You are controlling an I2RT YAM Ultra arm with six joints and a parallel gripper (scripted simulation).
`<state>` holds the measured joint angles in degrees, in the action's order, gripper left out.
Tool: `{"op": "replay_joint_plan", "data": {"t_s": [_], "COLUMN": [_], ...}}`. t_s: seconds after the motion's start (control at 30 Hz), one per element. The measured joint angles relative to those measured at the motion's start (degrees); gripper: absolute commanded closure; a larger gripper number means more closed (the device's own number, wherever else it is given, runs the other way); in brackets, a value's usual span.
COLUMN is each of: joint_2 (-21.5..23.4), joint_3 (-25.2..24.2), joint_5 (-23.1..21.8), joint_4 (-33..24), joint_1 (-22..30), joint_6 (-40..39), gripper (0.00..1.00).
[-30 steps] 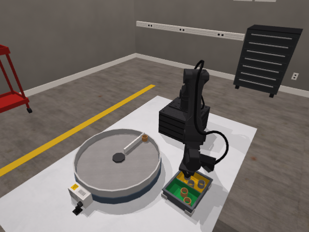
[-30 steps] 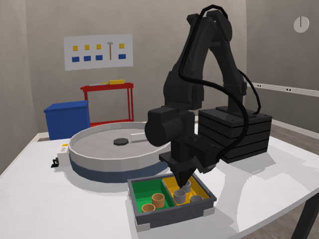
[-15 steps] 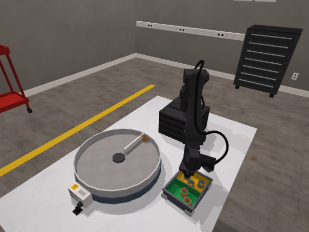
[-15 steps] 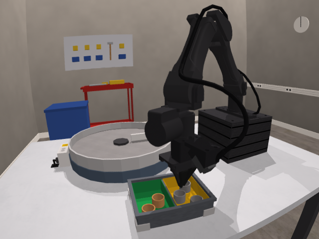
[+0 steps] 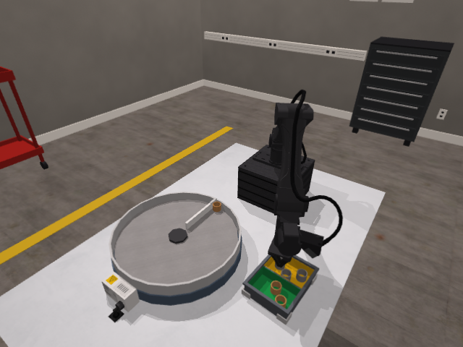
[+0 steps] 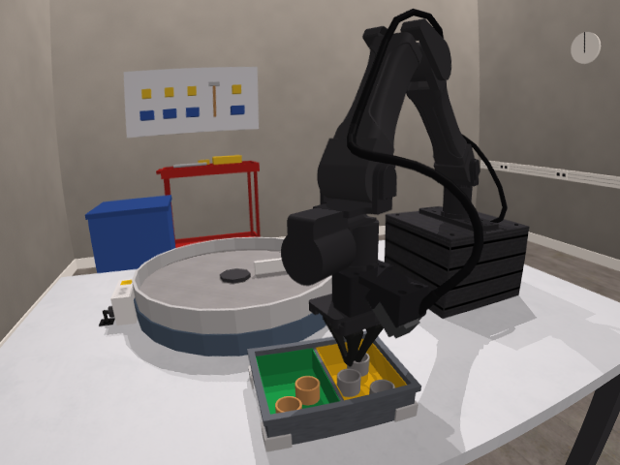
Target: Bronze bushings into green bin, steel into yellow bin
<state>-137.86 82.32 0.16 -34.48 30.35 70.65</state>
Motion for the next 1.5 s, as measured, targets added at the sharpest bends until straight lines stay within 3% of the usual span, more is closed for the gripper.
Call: {"op": "replay_joint_plan", "data": {"t_s": [1.17, 1.5], "joint_2": [0.02, 3.54], "joint_3": [-0.02, 0.04], "joint_5": [0.00, 0.00], "joint_4": [-0.39, -3.67], "joint_1": [0.00, 0.00], "joint_6": [0.00, 0.00], "gripper": [0.87, 0.87]}}
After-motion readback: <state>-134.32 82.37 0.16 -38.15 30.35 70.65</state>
